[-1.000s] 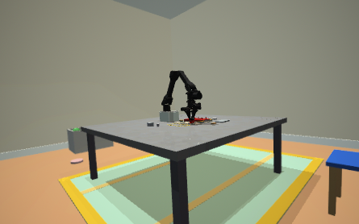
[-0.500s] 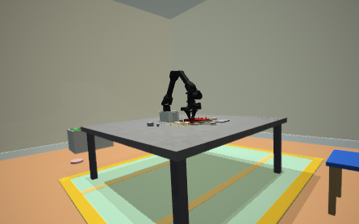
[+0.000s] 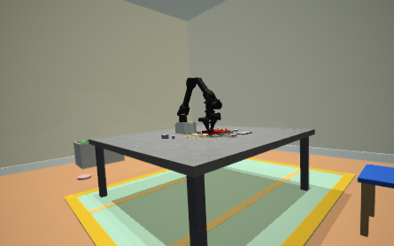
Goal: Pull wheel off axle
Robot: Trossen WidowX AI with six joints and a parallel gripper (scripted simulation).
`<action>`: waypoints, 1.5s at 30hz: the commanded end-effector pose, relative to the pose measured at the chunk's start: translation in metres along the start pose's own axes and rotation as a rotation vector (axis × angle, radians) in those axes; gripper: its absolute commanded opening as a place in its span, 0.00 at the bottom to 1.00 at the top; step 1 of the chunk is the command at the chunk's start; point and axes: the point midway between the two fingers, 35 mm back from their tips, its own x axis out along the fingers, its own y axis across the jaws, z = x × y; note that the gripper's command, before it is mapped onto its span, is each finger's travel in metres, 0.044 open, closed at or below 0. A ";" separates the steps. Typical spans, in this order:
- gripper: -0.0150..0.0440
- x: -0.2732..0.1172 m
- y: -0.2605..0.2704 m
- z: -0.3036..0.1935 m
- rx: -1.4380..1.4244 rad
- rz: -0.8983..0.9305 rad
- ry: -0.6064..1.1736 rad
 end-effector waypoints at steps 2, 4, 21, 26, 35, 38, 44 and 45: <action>0.25 -0.009 0.000 0.000 0.001 0.000 -0.007; 0.25 -0.009 0.000 0.000 0.001 0.000 -0.008; 0.25 -0.015 0.000 0.000 0.001 0.001 -0.010; 0.25 -0.017 0.000 0.000 0.001 0.001 -0.010; 0.25 -0.020 0.000 0.000 0.001 0.001 -0.012; 0.25 -0.021 0.000 0.000 0.002 0.001 -0.012; 0.25 -0.023 0.000 0.000 0.002 0.001 -0.013; 0.25 -0.023 0.000 0.000 0.002 0.001 -0.013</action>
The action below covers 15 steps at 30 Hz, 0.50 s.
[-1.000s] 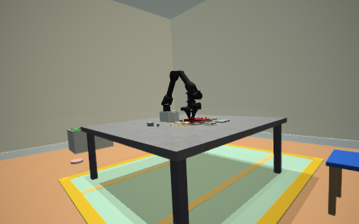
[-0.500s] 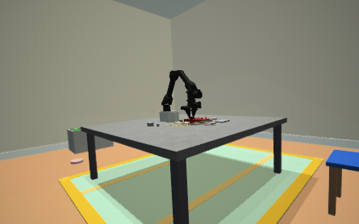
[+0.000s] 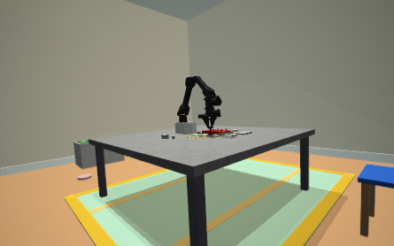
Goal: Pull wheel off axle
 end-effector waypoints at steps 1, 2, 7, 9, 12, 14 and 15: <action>0.25 -0.002 0.000 0.000 0.000 0.001 -0.004; 0.25 -0.003 0.000 0.000 0.000 0.001 -0.004; 0.25 -0.004 0.000 0.000 0.000 0.001 -0.004; 0.25 -0.005 0.000 0.000 0.000 0.001 -0.005; 0.25 -0.006 0.000 0.000 0.000 0.001 -0.005; 0.25 -0.007 0.000 0.000 0.000 0.001 -0.005; 0.25 -0.007 0.000 0.000 0.000 0.001 -0.005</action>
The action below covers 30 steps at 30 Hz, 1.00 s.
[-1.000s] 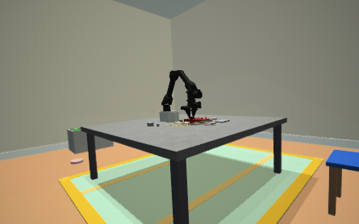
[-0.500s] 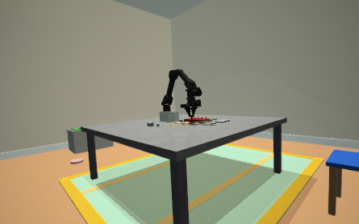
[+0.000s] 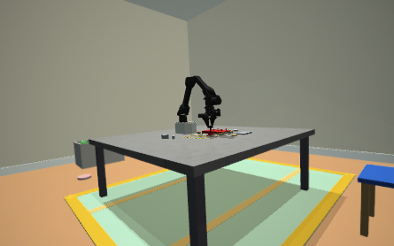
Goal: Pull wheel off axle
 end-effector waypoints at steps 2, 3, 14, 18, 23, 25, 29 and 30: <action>0.25 -0.003 0.000 0.000 -0.001 0.002 -0.003; 0.25 -0.003 0.000 0.000 -0.001 0.002 -0.004; 0.25 -0.019 0.000 0.000 -0.001 0.002 -0.005; 0.25 -0.037 0.000 -0.003 0.000 0.002 -0.005; 0.25 -0.034 -0.002 -0.005 0.002 0.000 0.005; 0.25 -0.034 -0.009 -0.008 0.002 0.000 0.005; 0.25 -0.035 -0.023 -0.013 0.002 -0.001 0.004; 0.25 -0.036 -0.027 -0.015 0.002 -0.001 0.004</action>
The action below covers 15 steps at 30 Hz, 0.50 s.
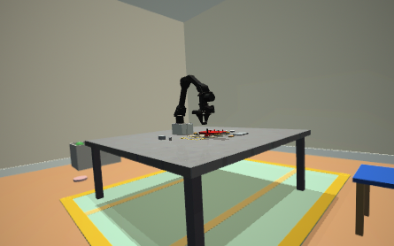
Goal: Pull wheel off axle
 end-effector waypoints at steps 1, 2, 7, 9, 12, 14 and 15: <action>0.25 -0.003 -0.014 -0.005 0.004 -0.001 -0.007; 0.25 -0.003 -0.017 -0.006 0.003 -0.002 -0.008; 0.25 -0.004 -0.034 -0.015 0.003 -0.003 -0.008; 0.25 -0.005 -0.041 -0.018 0.003 -0.003 -0.009; 0.25 -0.006 -0.051 -0.024 0.003 -0.004 -0.009; 0.25 -0.006 -0.057 -0.028 0.002 -0.004 -0.010; 0.25 -0.006 -0.060 -0.029 0.002 -0.005 -0.010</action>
